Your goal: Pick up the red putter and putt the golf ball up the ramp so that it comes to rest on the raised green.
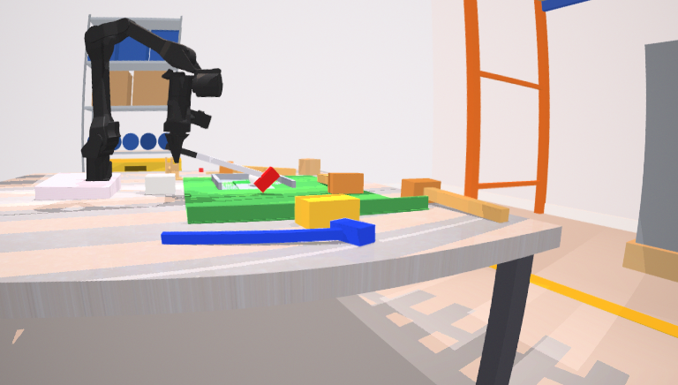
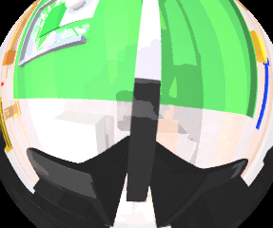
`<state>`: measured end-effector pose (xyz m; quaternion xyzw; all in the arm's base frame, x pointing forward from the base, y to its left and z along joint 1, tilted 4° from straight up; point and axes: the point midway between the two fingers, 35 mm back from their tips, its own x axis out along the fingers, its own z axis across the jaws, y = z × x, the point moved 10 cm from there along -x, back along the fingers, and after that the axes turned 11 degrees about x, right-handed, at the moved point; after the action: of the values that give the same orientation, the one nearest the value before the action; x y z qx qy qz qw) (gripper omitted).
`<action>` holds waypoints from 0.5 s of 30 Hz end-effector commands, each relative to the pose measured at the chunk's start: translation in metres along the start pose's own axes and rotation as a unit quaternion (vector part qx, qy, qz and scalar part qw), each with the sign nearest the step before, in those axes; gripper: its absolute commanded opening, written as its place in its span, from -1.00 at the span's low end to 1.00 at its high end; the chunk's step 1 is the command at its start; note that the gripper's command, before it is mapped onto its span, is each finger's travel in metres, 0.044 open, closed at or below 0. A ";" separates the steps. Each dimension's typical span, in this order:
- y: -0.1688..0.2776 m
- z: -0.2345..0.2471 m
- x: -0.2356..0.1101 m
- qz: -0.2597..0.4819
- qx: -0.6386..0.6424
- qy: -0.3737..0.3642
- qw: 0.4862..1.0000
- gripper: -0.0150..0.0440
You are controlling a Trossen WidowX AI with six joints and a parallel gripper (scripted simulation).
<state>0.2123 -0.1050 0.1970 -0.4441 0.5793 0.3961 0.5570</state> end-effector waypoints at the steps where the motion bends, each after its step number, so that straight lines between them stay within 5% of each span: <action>1: -0.002 0.000 -0.021 -0.014 0.002 0.003 1.000 -0.49; 8: 0.000 0.001 -0.051 -0.014 0.002 0.003 1.000 -0.49; 15: 0.000 0.001 -0.044 -0.008 0.000 0.001 1.000 -0.49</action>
<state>0.2115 -0.1005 0.2419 -0.4489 0.5764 0.3915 0.5594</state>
